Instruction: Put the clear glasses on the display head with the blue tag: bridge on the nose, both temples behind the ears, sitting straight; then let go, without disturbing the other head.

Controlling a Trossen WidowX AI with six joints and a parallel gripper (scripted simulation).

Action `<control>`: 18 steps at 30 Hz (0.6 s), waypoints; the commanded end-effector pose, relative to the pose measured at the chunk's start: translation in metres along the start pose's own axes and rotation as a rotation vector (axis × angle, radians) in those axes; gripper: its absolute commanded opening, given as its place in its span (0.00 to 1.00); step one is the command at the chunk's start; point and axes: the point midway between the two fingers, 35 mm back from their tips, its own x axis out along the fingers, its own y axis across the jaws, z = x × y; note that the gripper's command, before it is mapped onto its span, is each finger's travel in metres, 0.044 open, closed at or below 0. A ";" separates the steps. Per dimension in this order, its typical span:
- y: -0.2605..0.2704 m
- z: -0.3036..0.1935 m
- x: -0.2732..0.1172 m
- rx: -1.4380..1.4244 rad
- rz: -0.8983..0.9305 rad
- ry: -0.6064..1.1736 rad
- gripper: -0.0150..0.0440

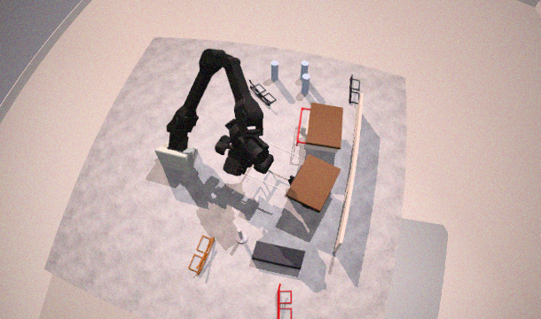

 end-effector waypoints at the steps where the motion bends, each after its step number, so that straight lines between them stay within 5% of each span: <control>1: 0.007 0.000 0.000 0.002 0.004 0.004 0.25; 18: 0.029 0.000 0.001 0.001 0.005 0.004 0.25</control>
